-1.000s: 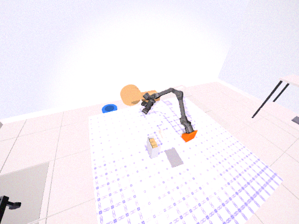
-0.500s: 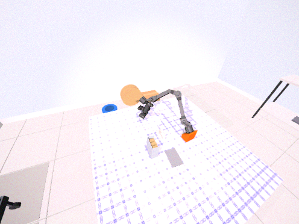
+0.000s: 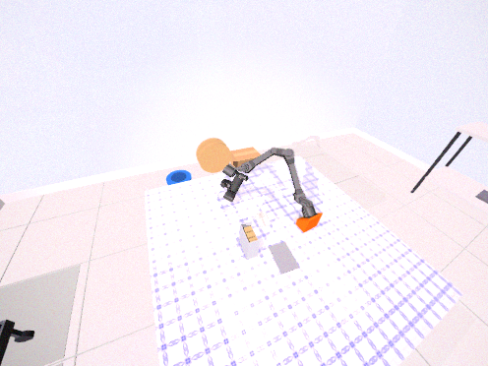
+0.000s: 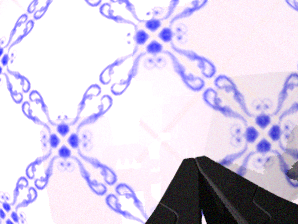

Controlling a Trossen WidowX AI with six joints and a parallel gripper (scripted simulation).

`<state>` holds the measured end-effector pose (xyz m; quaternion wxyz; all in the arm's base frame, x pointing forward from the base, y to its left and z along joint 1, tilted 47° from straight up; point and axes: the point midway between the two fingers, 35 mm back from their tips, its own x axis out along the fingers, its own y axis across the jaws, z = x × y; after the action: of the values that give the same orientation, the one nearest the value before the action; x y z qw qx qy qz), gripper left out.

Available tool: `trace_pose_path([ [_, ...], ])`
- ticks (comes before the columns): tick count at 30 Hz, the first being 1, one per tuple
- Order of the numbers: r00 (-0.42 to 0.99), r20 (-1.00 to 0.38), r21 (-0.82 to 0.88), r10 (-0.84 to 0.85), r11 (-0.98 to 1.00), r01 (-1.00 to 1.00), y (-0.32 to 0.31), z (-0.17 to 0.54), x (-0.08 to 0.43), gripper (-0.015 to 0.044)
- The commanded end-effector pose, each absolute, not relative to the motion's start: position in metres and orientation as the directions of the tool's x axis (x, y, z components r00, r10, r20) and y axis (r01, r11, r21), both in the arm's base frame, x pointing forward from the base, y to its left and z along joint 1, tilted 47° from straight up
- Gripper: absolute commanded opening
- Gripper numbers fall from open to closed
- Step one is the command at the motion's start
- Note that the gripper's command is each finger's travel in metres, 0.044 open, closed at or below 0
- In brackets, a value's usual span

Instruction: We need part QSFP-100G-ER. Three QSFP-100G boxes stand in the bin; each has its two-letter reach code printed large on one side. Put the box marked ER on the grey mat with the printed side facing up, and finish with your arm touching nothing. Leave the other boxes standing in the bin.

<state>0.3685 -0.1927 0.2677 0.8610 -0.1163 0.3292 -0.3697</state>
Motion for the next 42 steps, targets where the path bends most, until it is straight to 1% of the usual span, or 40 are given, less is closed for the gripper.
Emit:
trace_pose_path([
  [1,0.519,-0.495,-0.457,-0.697,0.717,0.526,-0.171,0.250,0.381,0.0000],
  [21,0.584,-0.512,-0.518,-0.629,0.769,0.374,-0.068,0.195,0.409,0.0000],
  [42,0.664,-0.493,-0.595,-0.563,0.774,0.215,0.040,0.144,0.399,0.0000],
])
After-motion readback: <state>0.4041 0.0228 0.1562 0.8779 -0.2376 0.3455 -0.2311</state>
